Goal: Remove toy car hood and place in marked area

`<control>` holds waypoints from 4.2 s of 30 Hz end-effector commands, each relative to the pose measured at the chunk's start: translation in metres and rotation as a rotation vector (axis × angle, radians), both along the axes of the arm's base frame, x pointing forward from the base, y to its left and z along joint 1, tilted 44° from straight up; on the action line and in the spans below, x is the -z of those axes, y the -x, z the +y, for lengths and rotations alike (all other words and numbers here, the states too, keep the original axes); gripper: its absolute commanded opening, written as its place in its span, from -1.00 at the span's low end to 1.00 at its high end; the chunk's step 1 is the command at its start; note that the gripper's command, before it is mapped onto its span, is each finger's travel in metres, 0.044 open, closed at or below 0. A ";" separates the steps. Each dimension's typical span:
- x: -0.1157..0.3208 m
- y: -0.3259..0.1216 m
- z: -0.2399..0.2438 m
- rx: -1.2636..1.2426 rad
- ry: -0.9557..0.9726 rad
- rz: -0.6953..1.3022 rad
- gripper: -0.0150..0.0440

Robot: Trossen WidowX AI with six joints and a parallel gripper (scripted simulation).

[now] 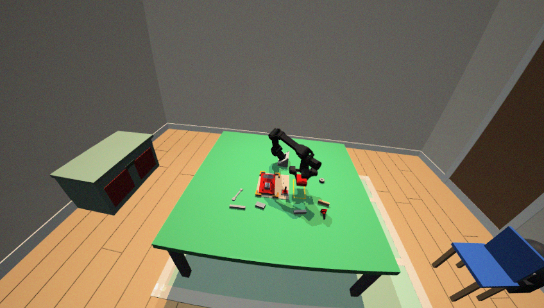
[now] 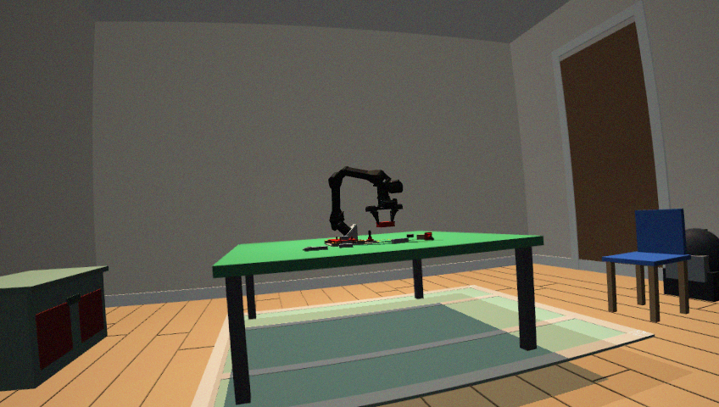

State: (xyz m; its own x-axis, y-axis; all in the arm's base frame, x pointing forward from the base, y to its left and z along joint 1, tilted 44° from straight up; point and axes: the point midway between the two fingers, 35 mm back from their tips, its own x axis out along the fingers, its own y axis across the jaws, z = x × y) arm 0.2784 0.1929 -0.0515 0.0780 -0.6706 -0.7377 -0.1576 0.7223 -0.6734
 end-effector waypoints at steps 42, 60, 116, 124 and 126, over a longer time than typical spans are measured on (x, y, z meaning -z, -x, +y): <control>0.026 -0.003 -0.026 -0.006 0.006 -0.001 -0.49; 0.036 -0.003 -0.037 -0.005 0.007 -0.002 -0.49; 0.050 -0.004 -0.050 0.000 0.005 -0.001 0.67; 0.021 -0.002 -0.020 -0.002 0.007 -0.002 1.00; 0.004 0.001 -0.005 -0.003 0.010 -0.003 1.00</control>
